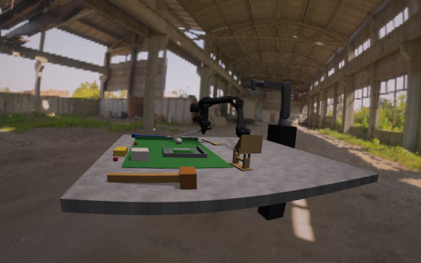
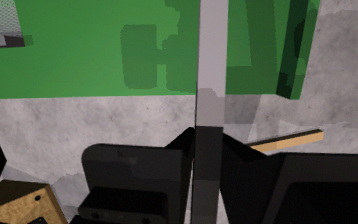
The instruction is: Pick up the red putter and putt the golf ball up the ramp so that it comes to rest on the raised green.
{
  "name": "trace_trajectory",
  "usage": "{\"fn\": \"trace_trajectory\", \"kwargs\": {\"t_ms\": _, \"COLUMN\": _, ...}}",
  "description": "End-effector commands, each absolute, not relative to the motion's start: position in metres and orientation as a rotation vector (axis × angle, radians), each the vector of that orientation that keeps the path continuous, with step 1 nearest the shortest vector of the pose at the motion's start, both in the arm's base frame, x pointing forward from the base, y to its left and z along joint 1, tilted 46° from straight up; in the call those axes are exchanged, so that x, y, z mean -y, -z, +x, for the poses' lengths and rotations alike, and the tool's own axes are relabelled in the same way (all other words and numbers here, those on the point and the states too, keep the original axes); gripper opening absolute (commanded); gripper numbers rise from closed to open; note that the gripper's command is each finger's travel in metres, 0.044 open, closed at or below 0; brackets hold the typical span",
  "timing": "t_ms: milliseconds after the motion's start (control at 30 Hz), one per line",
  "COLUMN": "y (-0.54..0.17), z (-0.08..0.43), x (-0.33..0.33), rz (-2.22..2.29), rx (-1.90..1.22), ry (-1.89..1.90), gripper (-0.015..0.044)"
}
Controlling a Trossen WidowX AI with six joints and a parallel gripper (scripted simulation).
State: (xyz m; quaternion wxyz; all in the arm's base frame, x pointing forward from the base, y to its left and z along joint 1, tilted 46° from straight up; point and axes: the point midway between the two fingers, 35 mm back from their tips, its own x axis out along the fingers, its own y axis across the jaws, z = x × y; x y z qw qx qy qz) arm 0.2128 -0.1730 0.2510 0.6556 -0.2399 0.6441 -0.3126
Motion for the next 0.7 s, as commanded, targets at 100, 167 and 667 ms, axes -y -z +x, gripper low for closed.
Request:
{"fn": "trace_trajectory", "kwargs": {"t_ms": 100, "y": -0.209, "z": 0.228, "x": 0.134, "rz": -0.528, "rx": -1.464, "ry": 0.687, "gripper": 0.0}}
{"fn": "trace_trajectory", "kwargs": {"t_ms": 167, "y": -0.191, "z": 0.231, "x": 0.117, "rz": -0.527, "rx": -1.465, "ry": 0.684, "gripper": 0.0}}
{"fn": "trace_trajectory", "kwargs": {"t_ms": 667, "y": -0.166, "z": 0.229, "x": 0.067, "rz": -0.548, "rx": -1.449, "ry": 0.673, "gripper": 0.0}}
